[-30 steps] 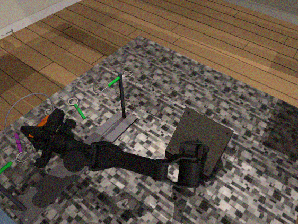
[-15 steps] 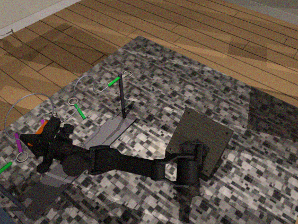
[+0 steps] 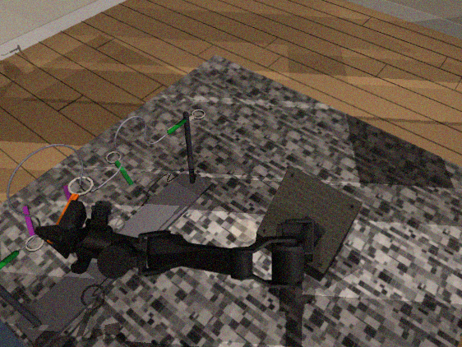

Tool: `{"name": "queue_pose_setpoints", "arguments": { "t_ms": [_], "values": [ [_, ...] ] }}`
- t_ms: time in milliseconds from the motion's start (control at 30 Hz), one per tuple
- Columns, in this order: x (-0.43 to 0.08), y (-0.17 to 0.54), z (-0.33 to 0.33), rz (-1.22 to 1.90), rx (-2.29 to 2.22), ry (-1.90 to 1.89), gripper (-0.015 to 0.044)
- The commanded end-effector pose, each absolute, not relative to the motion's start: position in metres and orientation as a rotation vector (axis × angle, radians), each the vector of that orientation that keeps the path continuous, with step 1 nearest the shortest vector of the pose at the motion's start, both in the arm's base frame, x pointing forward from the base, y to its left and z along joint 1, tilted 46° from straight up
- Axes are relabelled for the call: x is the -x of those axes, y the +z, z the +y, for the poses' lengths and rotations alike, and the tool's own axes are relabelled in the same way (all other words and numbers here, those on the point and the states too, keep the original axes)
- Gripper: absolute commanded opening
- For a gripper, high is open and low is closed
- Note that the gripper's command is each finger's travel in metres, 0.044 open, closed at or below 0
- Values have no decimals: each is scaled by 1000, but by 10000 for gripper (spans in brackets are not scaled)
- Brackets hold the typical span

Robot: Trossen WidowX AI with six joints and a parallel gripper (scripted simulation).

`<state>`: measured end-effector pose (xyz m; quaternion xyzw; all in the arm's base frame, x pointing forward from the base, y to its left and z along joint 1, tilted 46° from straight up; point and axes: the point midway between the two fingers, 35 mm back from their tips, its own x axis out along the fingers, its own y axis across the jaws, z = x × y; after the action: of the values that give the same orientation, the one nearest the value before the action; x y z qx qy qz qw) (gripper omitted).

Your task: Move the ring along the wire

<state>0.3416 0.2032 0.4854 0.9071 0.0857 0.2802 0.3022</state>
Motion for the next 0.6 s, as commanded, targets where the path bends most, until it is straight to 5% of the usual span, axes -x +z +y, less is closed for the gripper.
{"name": "queue_pose_setpoints", "arguments": {
  "t_ms": [0,567],
  "values": [
    [-341,475,214,258,-2318,729,-150],
    [-336,420,248,352,-1899,666,-150]
  ]
}}
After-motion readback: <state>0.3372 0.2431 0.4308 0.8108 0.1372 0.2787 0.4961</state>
